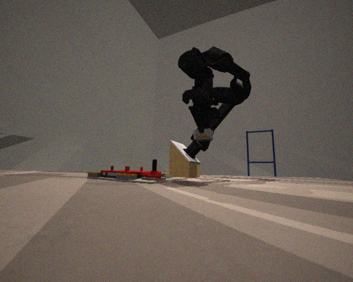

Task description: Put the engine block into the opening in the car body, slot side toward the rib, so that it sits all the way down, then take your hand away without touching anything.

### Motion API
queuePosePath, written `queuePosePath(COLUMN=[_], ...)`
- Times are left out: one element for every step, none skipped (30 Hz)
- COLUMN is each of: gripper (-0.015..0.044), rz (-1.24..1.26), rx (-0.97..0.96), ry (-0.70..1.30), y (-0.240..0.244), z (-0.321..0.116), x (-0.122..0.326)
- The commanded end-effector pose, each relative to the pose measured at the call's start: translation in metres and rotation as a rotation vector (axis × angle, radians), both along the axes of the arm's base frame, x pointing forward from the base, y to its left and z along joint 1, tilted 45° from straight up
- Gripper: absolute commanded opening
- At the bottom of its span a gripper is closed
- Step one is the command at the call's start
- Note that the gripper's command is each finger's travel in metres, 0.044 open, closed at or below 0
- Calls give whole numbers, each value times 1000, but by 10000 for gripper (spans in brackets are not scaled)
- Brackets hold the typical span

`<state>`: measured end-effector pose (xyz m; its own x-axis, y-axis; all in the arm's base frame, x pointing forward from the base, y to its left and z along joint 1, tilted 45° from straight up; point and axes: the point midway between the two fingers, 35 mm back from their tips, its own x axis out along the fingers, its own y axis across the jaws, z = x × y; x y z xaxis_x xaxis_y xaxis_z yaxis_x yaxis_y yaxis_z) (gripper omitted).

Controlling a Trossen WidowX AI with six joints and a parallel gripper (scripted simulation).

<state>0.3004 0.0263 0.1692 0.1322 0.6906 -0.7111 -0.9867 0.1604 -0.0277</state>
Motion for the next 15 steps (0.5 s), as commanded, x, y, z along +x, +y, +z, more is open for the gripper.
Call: queuePosePath(gripper=[0, 0, 0, 0, 0, 0, 0, 0, 0, 0, 0, 0, 0, 0, 0], rz=[-37, -50, -63, -75, -88, -101, -114, -126, -139, -152, -164, -177, -189, -202, -215], rx=[8, 10, 11, 13, 15, 17, 18, 20, 22, 24, 25, 27, 29, 31, 33], ry=[36, 48, 61, 73, 85, 98, 110, 122, 134, 146, 158, 170, 182, 195, 207], y=[-5, -7, -8, -10, -12, -13, -15, -16, -18, -20, -21, -23, -24, -26, -27], z=[-5, -7, -9, -12, -14, -16, -19, -21, -23, -26, -28, -31, -33, -35, -38], x=[4, 5, 6, 8, 9, 10, 11, 13, 14, 15, 16, 17, 18, 19, 20])
